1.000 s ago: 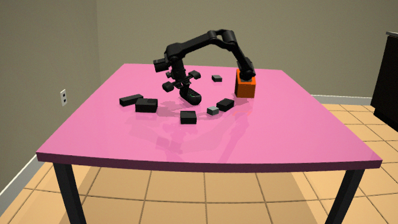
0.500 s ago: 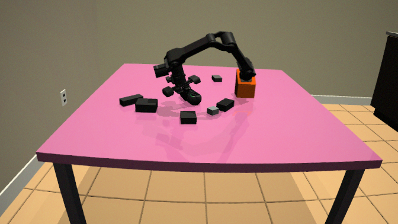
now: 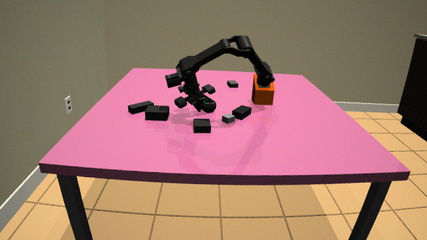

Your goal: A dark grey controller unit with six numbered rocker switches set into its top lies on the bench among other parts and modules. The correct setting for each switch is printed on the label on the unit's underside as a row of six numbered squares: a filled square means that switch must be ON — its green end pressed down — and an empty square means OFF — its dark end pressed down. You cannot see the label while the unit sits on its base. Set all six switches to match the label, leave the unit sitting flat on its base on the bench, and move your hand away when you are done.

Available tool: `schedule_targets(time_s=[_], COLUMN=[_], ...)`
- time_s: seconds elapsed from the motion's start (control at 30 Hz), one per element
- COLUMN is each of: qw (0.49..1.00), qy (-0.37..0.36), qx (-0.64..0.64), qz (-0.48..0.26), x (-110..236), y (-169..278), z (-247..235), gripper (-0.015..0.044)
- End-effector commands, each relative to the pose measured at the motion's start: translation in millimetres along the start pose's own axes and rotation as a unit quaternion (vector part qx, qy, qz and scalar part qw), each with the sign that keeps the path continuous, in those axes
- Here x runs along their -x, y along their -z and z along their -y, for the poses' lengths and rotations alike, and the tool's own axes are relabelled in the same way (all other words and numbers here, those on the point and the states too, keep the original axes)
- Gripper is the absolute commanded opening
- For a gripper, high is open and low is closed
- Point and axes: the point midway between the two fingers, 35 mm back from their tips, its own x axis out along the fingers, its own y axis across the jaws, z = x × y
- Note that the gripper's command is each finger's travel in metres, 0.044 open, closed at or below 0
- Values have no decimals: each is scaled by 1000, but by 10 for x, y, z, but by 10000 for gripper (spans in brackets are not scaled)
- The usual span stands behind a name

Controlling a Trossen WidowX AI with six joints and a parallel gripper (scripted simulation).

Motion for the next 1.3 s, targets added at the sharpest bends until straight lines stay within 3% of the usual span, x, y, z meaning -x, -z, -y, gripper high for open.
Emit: schedule_targets(time_s=[0.0,1.27], qw=[1000,1000], qy=[-1,0], qx=[-2,-2], qz=[-1,-2], x=[-18,-77], y=[-1,-4], z=[6,195], gripper=[0,0])
